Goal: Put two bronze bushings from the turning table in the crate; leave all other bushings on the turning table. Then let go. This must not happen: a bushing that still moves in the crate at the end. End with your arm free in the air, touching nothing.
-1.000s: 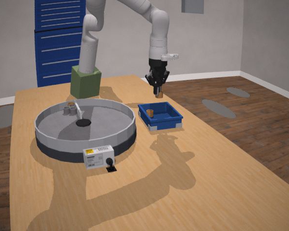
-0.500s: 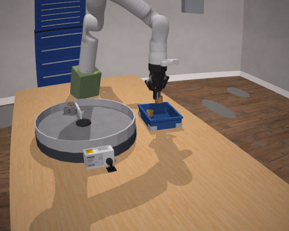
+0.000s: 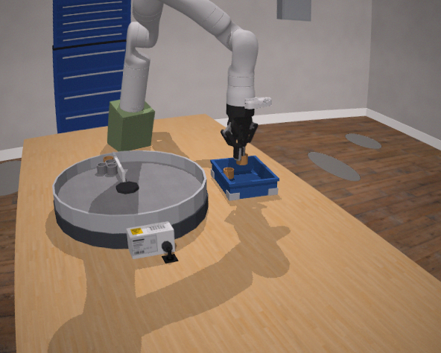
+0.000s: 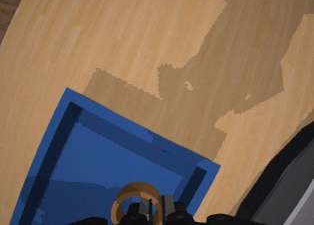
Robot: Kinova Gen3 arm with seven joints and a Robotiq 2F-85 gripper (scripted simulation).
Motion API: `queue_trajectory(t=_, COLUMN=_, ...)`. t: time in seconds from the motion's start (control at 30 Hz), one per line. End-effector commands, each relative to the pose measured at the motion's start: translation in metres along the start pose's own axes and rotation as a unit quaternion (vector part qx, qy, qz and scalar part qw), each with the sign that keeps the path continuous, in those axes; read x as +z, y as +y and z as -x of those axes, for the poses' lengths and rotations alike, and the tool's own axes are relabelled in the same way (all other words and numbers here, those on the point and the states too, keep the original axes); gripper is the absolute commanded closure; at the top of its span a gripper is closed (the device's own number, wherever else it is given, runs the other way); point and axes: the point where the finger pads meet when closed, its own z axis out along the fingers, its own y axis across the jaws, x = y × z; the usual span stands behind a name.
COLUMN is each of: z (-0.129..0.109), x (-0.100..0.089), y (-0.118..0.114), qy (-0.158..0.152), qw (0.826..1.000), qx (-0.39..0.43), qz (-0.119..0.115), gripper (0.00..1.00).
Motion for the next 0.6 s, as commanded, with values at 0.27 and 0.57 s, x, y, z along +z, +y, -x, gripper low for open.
queue_trajectory(t=0.27, z=0.002, x=0.004, y=-0.005, qy=-0.004, qw=1.000, qx=-0.003, qz=-0.004, gripper=1.00)
queue_trajectory(t=0.57, z=0.002, x=0.027, y=-0.005, qy=-0.004, qw=1.000, qx=-0.003, qz=-0.004, gripper=1.00)
